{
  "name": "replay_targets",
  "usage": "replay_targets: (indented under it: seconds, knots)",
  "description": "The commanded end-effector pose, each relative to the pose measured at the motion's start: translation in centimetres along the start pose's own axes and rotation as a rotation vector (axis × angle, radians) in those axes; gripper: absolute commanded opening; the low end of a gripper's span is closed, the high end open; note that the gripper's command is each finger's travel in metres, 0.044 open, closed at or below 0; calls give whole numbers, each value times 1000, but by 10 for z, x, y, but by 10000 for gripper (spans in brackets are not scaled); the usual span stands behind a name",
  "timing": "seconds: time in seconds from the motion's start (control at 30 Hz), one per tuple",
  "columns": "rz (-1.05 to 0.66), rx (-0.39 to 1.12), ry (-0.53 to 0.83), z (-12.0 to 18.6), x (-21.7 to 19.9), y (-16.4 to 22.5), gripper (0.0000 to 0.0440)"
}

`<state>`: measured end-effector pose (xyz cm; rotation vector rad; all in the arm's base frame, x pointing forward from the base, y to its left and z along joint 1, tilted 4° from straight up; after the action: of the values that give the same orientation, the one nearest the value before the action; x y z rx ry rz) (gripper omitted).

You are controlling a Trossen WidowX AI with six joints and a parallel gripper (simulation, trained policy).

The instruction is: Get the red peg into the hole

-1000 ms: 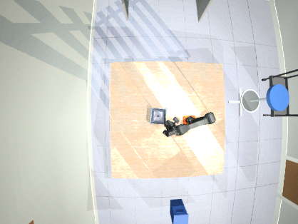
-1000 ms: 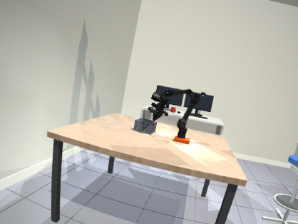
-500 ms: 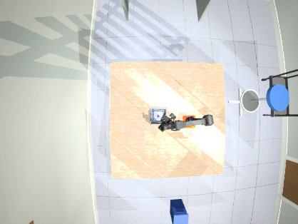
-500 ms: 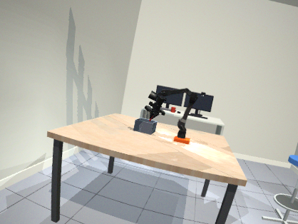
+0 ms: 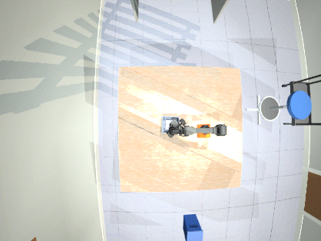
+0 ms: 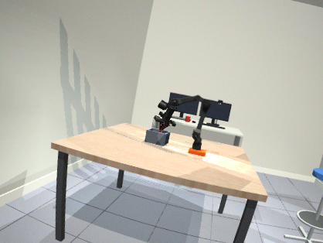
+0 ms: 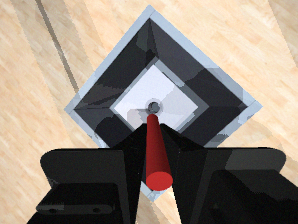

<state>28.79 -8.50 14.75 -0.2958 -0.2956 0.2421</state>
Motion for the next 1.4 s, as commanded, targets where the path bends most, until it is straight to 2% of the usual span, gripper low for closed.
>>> replay_targets:
  seconds: [0.0,0.4,0.47,0.67,1.37]
  knots:
    - [-8,12,2,-8,2,-5,6]
    - [-3,54,51,-37,0,-7,2]
    - [5,59,61,-42,-1,-7,24]
    - [42,73,89,-50,-2,-9,149]
    - [168,101,128,-51,27,-35,135]
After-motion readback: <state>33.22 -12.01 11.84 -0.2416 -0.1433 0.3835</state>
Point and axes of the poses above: the point midway between the two fingers, 35 mm back from their tips, its own z axis back along the fingers, its own x axis across the jaws, y = z × x, the point moved 1 cm from there along z, back along the fingers, and after that the axes turned 14 degrees about -z, right-handed, at the moved point
